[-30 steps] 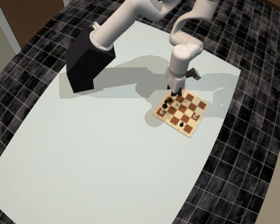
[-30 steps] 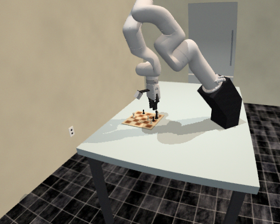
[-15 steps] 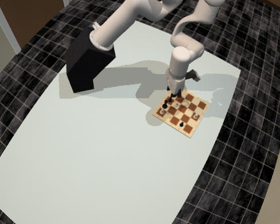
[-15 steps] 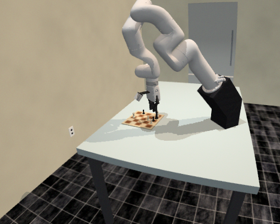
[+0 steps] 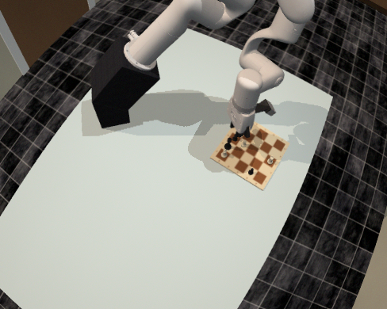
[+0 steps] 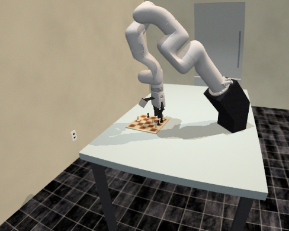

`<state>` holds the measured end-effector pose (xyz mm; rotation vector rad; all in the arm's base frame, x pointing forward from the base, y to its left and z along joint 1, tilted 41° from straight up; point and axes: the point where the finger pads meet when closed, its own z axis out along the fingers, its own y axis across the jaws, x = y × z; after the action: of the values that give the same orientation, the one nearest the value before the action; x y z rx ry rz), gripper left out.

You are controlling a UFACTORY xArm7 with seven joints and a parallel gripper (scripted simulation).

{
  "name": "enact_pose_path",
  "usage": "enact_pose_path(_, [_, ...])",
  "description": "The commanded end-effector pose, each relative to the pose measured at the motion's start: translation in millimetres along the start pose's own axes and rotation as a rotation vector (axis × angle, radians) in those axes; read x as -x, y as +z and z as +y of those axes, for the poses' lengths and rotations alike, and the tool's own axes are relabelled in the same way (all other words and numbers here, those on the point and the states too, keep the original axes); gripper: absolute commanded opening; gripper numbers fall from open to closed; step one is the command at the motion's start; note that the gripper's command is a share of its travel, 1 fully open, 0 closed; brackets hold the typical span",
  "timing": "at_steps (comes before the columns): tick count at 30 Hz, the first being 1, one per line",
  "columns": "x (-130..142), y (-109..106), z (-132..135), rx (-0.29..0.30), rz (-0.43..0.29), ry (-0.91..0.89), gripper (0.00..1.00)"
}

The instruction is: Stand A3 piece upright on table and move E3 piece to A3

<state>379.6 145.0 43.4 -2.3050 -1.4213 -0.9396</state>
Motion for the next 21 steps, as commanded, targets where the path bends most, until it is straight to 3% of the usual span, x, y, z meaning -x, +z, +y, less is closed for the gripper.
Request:
enact_pose_path(1, [0,5,1,0.005,0.001,0.000,0.34])
enact_pose_path(21, [0,17,1,0.005,0.001,0.000,0.34])
